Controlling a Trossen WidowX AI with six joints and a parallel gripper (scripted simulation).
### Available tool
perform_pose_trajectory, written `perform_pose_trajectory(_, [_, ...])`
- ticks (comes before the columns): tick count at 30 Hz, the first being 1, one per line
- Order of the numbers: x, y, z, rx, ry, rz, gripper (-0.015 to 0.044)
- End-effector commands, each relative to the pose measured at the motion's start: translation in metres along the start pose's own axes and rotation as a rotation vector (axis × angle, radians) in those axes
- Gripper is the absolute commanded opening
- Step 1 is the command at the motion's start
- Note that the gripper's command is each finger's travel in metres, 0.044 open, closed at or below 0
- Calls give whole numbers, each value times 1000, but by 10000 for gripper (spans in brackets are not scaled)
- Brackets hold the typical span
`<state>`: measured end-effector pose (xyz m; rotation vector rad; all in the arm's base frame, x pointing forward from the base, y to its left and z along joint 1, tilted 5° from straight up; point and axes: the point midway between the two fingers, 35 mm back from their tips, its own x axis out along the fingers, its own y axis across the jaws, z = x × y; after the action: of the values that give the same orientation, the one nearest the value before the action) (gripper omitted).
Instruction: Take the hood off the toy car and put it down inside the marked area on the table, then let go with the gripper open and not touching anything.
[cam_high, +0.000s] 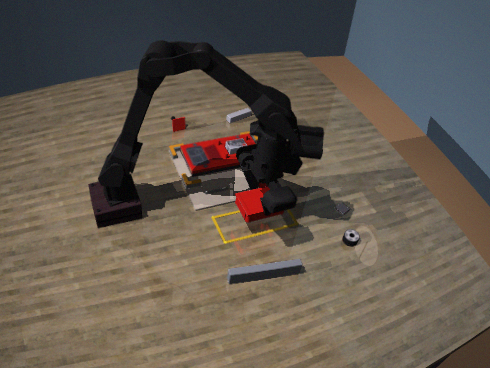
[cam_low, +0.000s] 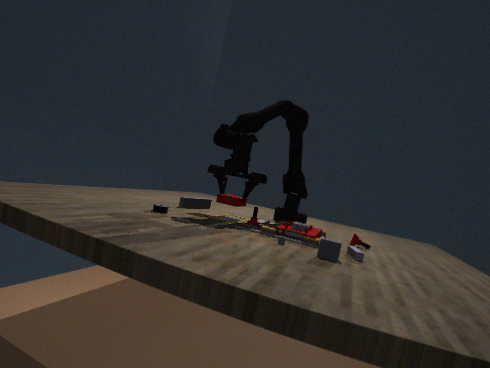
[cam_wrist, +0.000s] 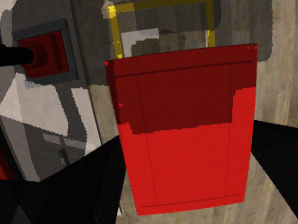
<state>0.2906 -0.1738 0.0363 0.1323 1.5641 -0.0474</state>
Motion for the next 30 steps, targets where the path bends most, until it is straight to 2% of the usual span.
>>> perform_pose_trajectory(1, [4, 0, -1, 2, 5, -2, 0])
perform_pose_trajectory(30, [21, 0, -2, 2, 5, -2, 0])
